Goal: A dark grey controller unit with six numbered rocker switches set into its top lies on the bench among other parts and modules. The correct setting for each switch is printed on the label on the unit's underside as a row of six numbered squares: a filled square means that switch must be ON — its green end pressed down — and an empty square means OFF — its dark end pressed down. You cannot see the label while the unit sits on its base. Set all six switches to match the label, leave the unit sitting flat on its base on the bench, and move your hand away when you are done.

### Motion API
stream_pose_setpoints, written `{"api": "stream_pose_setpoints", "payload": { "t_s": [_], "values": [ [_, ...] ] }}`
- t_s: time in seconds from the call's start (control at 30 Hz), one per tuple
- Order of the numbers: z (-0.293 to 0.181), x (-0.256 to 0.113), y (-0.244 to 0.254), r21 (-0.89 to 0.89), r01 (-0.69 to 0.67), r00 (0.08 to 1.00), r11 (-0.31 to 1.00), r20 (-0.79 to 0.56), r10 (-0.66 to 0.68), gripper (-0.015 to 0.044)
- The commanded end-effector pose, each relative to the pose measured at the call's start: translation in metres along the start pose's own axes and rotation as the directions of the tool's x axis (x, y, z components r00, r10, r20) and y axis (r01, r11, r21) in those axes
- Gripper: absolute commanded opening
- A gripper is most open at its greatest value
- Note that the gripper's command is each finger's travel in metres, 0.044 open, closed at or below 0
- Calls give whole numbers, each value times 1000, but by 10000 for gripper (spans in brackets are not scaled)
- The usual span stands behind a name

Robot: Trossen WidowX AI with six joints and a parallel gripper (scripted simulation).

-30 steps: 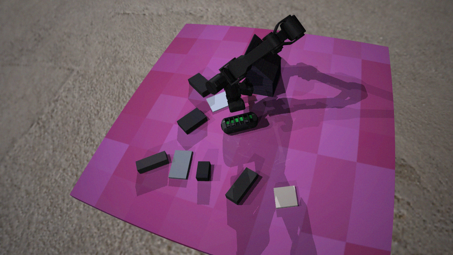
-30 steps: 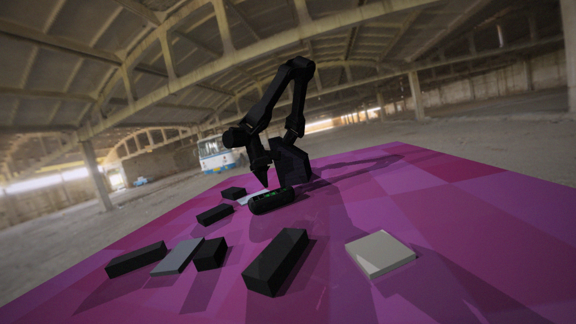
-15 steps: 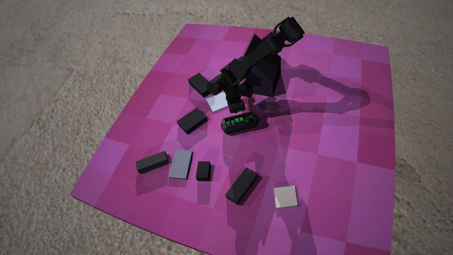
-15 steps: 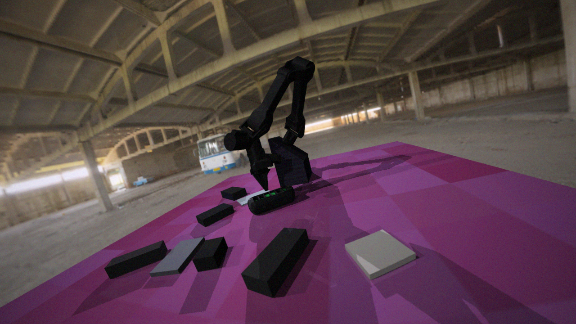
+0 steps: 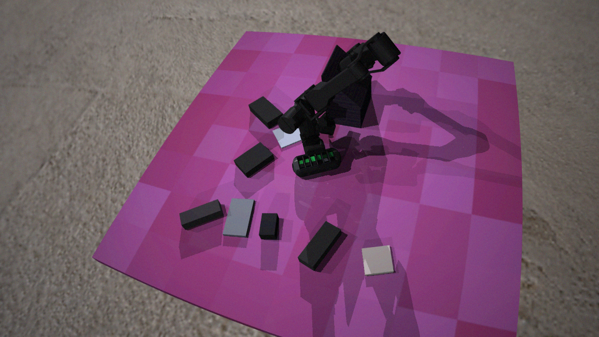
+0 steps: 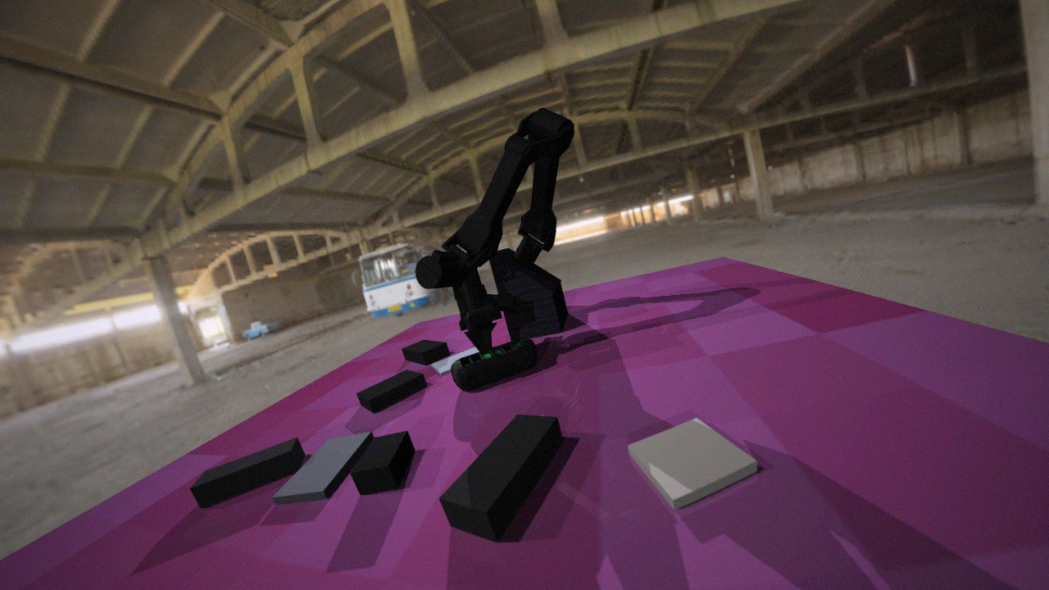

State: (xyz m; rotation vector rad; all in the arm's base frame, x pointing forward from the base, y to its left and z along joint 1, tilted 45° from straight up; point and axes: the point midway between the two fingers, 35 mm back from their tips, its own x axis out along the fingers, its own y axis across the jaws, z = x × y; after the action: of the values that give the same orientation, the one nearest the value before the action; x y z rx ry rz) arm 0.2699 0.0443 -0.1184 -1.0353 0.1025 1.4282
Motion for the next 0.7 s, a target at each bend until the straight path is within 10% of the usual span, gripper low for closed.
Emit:
{"api": "stream_pose_setpoints", "payload": {
  "t_s": [0.0, 0.67],
  "values": [
    [2, 7, 2, 5, 1, 1000, 1000, 7, -1, 0],
    [2, 9, -3, 5, 1, 1000, 1000, 7, -1, 0]
  ]
}}
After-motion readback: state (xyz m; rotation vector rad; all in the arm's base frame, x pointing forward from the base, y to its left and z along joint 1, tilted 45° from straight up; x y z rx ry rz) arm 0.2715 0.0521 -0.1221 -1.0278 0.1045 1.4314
